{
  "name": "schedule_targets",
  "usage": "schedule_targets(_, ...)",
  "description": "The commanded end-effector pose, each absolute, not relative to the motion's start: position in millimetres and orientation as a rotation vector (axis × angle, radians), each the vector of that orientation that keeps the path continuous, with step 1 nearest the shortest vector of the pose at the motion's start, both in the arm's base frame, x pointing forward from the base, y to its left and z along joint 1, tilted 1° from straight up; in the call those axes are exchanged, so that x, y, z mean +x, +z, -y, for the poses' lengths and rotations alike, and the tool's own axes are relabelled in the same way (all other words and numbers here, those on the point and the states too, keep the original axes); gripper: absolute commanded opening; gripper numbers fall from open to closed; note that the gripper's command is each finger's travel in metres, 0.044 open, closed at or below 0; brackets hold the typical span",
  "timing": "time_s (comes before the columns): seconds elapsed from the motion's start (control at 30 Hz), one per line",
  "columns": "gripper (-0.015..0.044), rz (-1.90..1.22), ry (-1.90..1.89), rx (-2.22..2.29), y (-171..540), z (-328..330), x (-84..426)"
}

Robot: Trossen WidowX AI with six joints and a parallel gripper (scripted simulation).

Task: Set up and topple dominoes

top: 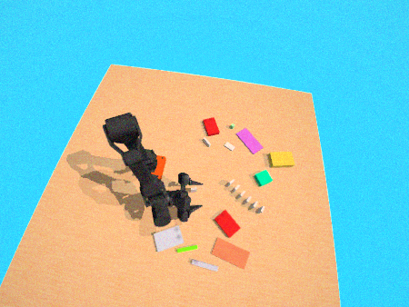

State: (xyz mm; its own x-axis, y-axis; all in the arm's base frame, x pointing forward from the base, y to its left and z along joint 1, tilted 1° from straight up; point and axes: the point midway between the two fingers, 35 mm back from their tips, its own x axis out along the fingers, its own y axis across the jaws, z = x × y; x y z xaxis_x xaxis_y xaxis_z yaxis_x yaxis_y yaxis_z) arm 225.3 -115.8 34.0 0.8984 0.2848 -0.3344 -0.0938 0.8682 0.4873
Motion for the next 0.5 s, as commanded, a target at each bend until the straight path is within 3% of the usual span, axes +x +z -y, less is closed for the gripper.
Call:
schedule_targets(0.0,0.0440,-0.802,-0.027,0.826,29,122,251)
schedule_targets(0.23,0.0440,-1.190,-0.499,1.021,58,102,249)
schedule_targets(0.47,0.0440,-1.296,-0.799,1.010,87,87,231)
